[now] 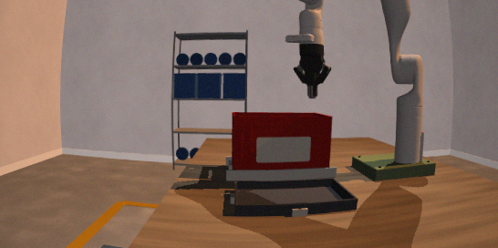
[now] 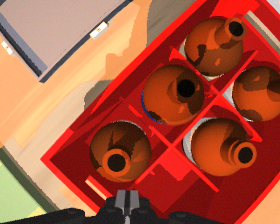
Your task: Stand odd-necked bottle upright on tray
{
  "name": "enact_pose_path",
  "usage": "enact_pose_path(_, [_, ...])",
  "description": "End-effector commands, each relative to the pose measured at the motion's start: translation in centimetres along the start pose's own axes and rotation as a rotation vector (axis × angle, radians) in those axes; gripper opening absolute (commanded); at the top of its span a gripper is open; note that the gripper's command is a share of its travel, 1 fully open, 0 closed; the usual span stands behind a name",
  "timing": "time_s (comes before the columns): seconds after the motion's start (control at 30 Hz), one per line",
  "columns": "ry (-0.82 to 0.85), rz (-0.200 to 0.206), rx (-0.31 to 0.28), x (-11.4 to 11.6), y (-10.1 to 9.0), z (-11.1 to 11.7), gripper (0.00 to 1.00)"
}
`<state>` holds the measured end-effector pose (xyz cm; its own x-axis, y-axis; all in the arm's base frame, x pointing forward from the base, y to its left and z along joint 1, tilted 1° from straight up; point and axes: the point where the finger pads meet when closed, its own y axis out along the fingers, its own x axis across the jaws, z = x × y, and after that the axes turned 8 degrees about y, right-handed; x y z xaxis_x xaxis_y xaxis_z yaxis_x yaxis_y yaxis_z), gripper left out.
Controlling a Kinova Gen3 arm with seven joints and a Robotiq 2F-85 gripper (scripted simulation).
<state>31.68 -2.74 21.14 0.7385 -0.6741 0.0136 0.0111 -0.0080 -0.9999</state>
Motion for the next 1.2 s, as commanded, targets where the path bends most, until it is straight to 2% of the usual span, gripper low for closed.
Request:
enact_pose_path(0.0, [-0.05, -0.003, 0.009, -1.25, -0.18, 1.46, 0.0])
enact_pose_path(0.2, [-0.05, -0.003, 0.009, -1.33, -0.18, 1.5, 0.0])
enact_pose_path(0.23, [-0.05, -0.003, 0.009, -1.33, -0.18, 1.5, 0.64])
enact_pose_path(1.17, [-0.05, -0.003, 0.009, -1.33, -0.18, 1.5, 0.64])
